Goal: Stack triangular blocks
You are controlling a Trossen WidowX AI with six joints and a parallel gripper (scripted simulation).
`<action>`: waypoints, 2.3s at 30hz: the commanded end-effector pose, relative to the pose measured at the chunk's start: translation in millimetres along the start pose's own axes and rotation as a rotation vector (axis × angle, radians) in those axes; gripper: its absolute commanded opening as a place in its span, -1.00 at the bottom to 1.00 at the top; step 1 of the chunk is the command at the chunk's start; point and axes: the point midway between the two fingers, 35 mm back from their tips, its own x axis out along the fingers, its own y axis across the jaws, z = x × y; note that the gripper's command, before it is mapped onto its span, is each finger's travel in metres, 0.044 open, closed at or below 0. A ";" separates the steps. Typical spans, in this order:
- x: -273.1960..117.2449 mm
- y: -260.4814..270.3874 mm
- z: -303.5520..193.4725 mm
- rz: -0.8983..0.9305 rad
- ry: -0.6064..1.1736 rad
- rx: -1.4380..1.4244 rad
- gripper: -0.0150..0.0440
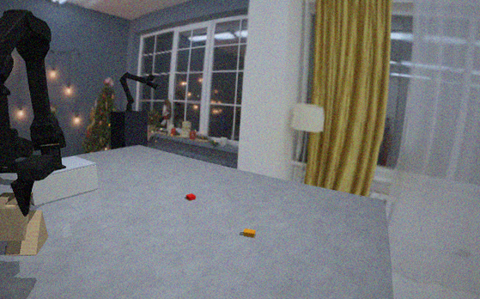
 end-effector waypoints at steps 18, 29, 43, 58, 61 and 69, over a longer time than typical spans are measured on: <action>24.6 1.7 11.2 0.001 0.018 -0.007 -0.49; 23.9 2.2 10.6 0.003 0.023 -0.010 -0.49; 23.6 2.5 10.4 0.005 0.025 -0.012 -0.49; 31.9 2.7 13.5 0.005 0.024 -0.012 -0.49; 33.8 2.8 14.3 0.005 0.024 -0.012 -0.49; 38.7 3.0 16.4 0.005 0.024 -0.012 -0.49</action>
